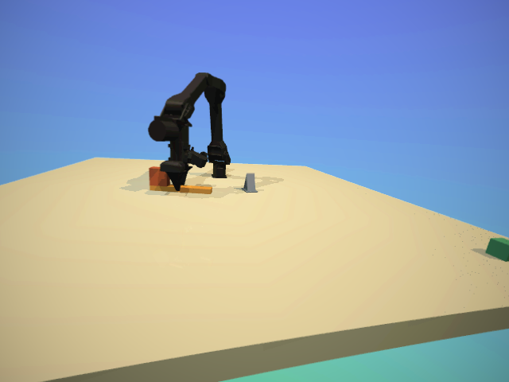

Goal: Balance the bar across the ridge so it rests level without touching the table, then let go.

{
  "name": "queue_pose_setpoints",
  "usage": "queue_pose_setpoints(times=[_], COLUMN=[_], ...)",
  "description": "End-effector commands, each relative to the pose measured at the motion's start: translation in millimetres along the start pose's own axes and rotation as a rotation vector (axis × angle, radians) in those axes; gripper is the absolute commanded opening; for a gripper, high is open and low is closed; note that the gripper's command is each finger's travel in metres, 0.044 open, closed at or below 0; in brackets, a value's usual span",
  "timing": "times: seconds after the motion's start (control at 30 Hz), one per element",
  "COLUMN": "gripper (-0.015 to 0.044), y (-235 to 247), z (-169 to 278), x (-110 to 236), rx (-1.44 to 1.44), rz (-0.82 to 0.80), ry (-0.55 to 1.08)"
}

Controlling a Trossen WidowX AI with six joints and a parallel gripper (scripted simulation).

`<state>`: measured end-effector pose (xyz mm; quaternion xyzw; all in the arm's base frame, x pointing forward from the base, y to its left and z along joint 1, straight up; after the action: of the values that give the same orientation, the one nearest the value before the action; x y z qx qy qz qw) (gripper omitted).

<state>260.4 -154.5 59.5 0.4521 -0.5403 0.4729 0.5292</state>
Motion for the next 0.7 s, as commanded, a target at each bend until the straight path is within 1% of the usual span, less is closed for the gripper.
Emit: queue_pose_setpoints(times=[0.0,0.23,0.37,0.67], gripper=[0.0151,0.0104,0.0000,0.0000], y=[0.1,0.1,-1.2,-4.6], z=[0.0,0.0,0.5,1.9], x=[0.0,0.0,6.2,28.8], rx=[0.000,0.000,0.000,-0.001], rz=[0.000,0.000,0.000,-0.001], ry=[0.000,0.000,0.000,0.002])
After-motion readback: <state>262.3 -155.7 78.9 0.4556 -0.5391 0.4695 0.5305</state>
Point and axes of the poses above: the point midway between the two fingers, 35 mm back from their tips, its own x axis back along the fingers, its own y axis across the jaws, z = x × y, the point moved 1 cm from there along x, back along the fingers, and after that the axes turned 4 degrees about x, right-handed, at the moved point
